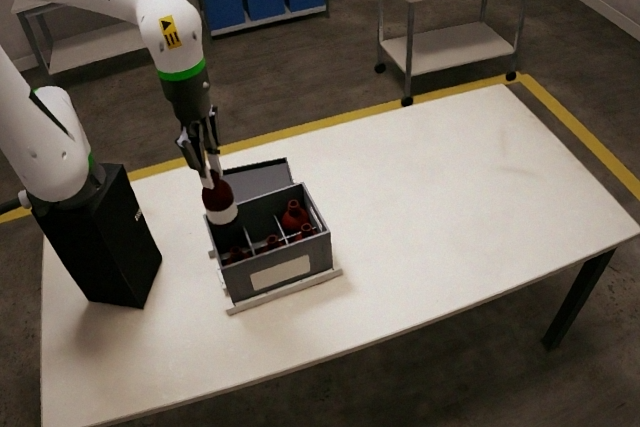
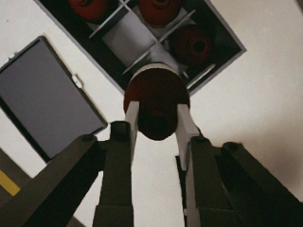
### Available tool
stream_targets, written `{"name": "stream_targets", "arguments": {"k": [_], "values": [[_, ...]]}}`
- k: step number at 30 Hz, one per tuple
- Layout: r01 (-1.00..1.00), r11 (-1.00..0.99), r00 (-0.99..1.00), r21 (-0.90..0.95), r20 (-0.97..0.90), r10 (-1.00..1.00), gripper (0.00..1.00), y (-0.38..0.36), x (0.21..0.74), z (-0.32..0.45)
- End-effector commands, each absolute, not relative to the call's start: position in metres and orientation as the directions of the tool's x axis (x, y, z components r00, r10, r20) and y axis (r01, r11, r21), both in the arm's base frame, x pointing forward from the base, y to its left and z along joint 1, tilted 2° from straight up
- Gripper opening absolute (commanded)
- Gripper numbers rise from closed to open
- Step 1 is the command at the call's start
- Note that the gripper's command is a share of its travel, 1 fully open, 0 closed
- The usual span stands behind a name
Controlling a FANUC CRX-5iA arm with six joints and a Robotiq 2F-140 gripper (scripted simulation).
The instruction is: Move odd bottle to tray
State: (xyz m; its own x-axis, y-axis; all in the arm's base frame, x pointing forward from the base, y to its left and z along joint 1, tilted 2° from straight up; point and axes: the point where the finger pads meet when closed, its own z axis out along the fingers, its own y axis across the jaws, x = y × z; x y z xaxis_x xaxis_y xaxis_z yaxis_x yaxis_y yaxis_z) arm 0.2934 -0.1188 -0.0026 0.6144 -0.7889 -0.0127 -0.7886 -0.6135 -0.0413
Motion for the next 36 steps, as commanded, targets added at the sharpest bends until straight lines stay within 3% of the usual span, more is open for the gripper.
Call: {"name": "stream_targets", "arguments": {"k": [1,36], "values": [[-0.788,-0.614,0.615,-0.042,-0.011,-0.789,0.1,-0.119,0.294,-0.0021],[-0.788,-0.614,0.615,-0.042,-0.011,-0.789,0.1,-0.1093,0.3002,-0.0016]]}}
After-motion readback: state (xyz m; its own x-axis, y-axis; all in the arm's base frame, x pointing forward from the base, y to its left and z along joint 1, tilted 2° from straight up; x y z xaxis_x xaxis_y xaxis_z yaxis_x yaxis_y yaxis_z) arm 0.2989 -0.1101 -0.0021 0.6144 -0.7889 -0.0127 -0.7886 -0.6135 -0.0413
